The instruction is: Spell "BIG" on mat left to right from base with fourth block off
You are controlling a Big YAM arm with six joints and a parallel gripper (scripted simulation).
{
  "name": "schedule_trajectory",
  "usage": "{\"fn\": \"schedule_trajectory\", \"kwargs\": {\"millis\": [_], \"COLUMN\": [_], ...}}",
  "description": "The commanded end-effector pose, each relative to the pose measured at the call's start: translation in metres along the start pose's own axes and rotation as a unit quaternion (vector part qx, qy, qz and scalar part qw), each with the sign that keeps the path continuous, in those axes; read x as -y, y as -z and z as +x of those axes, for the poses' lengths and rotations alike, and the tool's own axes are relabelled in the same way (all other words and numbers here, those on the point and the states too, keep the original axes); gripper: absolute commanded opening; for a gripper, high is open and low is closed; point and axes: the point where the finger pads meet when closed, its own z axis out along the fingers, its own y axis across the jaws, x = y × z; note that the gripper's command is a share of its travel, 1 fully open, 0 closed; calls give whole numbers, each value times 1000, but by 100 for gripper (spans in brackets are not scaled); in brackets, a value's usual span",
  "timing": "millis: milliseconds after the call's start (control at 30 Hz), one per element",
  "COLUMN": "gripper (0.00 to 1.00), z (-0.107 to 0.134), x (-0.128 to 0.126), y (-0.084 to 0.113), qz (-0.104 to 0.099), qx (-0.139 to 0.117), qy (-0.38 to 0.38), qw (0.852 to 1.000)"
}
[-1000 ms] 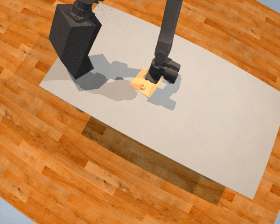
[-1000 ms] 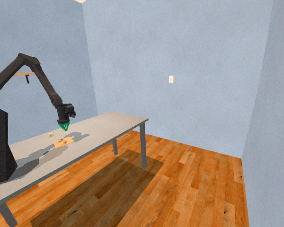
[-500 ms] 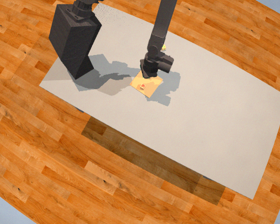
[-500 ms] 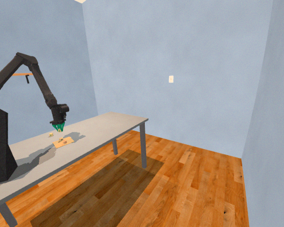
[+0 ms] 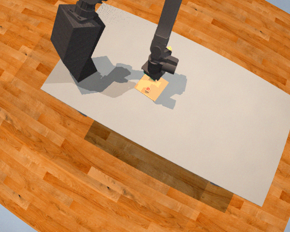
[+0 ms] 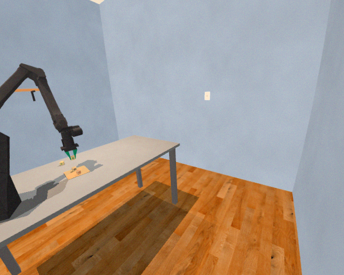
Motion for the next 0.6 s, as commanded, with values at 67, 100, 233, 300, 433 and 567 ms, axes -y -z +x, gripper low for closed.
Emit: {"fn": "schedule_trajectory", "kwargs": {"millis": [67, 100, 233, 300, 433, 567], "gripper": [20, 20, 20, 20, 20, 20], "z": [3, 4, 3, -5, -4, -4], "x": [9, 7, 3, 1, 1, 1], "y": [8, 6, -2, -8, -19, -36], "qz": [5, 3, 0, -1, -1, -1], "qx": [6, 6, 6, 9, 7, 7], "qy": [76, 75, 80, 90, 79, 79], "qw": [997, 997, 997, 996, 997, 997]}}
